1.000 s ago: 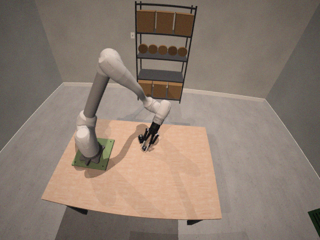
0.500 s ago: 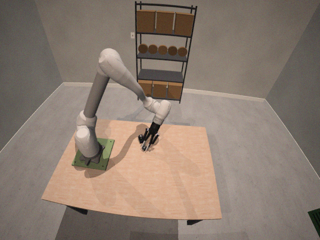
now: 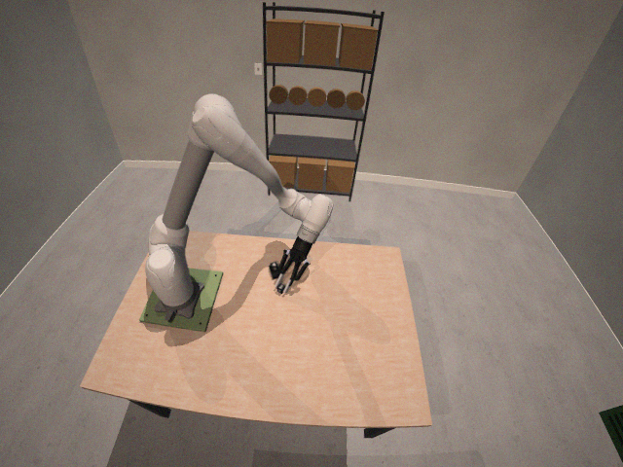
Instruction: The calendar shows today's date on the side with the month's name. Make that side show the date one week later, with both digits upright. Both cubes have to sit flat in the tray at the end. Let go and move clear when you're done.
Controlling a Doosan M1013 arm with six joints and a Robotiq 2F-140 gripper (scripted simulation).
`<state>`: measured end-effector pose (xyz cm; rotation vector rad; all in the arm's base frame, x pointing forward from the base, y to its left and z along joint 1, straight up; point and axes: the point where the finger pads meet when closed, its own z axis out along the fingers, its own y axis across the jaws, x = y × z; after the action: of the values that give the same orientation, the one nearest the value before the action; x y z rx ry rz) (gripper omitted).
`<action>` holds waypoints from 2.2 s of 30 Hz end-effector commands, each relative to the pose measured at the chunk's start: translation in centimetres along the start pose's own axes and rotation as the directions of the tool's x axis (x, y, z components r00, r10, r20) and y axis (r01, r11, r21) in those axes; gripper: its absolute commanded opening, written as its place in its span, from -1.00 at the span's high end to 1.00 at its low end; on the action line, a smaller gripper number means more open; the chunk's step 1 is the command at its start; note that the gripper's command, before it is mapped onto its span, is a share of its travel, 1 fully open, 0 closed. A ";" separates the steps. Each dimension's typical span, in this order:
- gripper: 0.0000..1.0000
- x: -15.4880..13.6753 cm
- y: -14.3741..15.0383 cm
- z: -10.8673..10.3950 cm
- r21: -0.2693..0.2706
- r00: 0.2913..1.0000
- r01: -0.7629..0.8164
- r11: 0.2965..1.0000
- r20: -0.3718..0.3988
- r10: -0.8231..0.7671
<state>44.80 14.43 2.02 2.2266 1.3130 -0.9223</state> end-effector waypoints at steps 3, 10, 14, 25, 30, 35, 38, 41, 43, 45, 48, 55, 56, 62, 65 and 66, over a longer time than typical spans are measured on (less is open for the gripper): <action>0.30 0.0 0.0 0.0 0.000 1.000 0.000 1.000 0.000 0.000; 0.51 0.0 0.0 0.0 0.000 1.000 0.000 1.000 0.000 0.000; 0.51 0.0 0.0 0.0 0.000 1.000 0.000 1.000 0.000 0.000; 0.51 0.0 0.0 0.0 0.000 1.000 0.000 1.000 0.000 0.000; 0.51 0.0 0.0 0.0 0.000 1.000 0.000 1.000 0.000 0.000; 0.51 0.0 0.0 0.0 0.000 1.000 0.000 1.000 0.000 0.000; 0.51 0.0 0.0 0.0 0.000 1.000 0.000 1.000 0.000 0.000; 0.51 0.0 0.0 0.0 0.000 1.000 0.000 1.000 0.000 0.000; 0.51 0.0 0.0 0.0 0.000 1.000 0.000 1.000 0.000 0.000; 0.51 0.0 0.0 0.0 0.000 1.000 0.000 1.000 0.000 0.000; 0.51 0.0 0.0 0.0 0.000 1.000 0.000 1.000 0.000 0.000; 0.51 -1.0 0.0 -1.0 0.000 1.000 0.000 1.000 0.000 0.000; 0.51 -1.2 0.0 -1.2 0.000 1.000 0.000 1.000 0.000 0.000; 0.51 -3.0 0.0 -3.0 0.000 1.000 0.000 1.000 0.000 0.000; 0.51 -3.3 0.0 -3.3 0.000 1.000 0.000 1.000 0.000 0.000; 0.51 -3.6 0.0 -3.6 0.000 1.000 0.000 1.000 0.000 0.000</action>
<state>44.78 14.44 6.68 2.2266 1.3130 -0.9223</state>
